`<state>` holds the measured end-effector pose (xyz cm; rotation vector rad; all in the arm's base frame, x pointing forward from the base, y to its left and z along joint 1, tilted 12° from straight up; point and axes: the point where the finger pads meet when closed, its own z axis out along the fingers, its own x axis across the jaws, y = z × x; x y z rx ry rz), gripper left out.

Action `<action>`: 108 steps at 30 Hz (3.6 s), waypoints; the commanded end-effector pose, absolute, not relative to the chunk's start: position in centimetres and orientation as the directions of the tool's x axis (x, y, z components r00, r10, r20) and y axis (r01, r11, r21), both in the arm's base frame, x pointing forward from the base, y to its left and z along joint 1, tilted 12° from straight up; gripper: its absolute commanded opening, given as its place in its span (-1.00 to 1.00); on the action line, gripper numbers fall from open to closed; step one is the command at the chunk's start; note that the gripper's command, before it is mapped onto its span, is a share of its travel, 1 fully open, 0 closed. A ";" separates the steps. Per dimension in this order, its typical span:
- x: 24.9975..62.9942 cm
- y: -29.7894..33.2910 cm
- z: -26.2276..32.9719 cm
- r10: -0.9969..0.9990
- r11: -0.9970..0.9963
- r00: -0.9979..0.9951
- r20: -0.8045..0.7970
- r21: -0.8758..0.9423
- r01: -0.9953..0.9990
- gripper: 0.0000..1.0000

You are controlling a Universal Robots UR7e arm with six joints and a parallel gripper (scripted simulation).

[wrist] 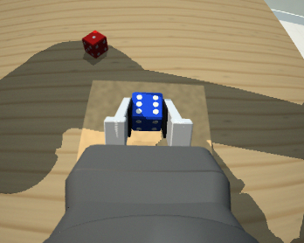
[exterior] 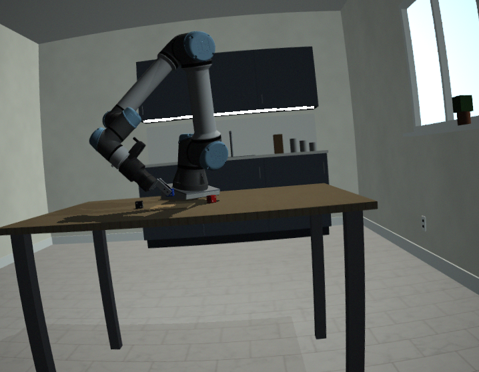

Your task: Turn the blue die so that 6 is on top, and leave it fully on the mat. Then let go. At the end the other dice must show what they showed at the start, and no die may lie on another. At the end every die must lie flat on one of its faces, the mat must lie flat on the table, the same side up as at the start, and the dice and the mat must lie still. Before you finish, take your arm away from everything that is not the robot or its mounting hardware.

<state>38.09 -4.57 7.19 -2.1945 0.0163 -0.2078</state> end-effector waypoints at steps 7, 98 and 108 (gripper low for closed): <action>38.4 -4.4 5.7 -0.088 -0.593 0.986 0.144 -0.803 0.065 -0.02; 38.6 -4.1 3.9 -0.088 -0.593 0.986 0.144 -0.803 0.065 -0.02; 38.6 -4.1 3.9 -0.088 -0.593 0.986 0.144 -0.803 0.065 -0.02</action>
